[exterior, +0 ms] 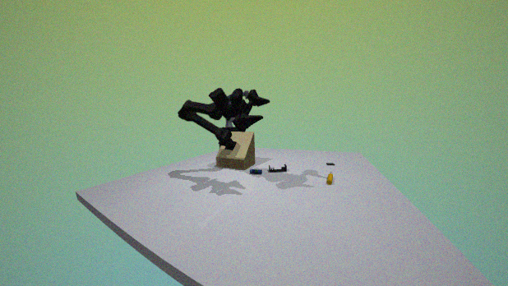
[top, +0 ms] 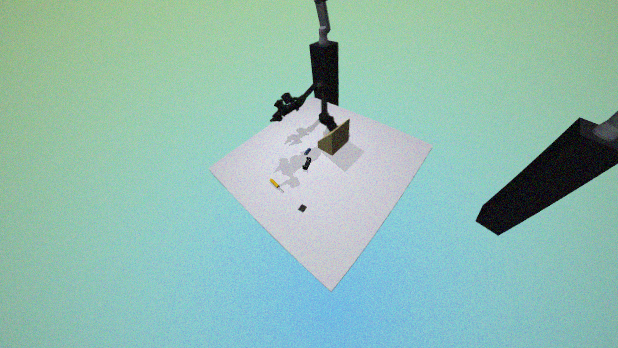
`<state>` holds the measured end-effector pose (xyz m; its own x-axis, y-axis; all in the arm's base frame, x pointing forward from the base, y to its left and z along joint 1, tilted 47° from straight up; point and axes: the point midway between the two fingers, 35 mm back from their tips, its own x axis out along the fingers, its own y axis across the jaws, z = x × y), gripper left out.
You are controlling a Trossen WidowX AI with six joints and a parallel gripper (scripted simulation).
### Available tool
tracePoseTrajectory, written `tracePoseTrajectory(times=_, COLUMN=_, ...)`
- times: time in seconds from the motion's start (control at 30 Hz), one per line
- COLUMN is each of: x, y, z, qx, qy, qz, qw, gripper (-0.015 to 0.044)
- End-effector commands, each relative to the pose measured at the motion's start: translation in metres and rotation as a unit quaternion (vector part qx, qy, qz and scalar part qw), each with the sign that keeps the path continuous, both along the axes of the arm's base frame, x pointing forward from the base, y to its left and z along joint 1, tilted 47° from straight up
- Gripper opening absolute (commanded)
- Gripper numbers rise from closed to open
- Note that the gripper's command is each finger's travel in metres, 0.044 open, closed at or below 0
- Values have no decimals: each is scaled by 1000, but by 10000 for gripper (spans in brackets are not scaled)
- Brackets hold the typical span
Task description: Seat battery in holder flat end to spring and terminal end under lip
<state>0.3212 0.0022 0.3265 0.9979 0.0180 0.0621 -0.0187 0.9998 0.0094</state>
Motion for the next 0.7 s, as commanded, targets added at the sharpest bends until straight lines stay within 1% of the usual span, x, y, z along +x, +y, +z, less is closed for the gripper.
tracePoseTrajectory(times=0.0, x=1, y=0, z=-2, qx=8, qy=5, qz=-1, qw=1000, gripper=374)
tracePoseTrajectory(times=0.07, x=8, y=-3, z=-20, qx=72, qy=40, qz=-14, qw=996, gripper=321)
tracePoseTrajectory(times=0.17, x=18, y=-10, z=-62, qx=212, qy=112, qz=-60, qw=969, gripper=243)
tracePoseTrajectory(times=0.3, x=22, y=-19, z=-116, qx=374, qy=179, qz=-150, qw=897, gripper=243)
tracePoseTrajectory(times=0.37, x=20, y=-22, z=-138, qx=433, qy=196, qz=-196, qw=858, gripper=243)
tracePoseTrajectory(times=0.67, x=4, y=-34, z=-197, qx=566, qy=198, qz=-342, qw=723, gripper=243)
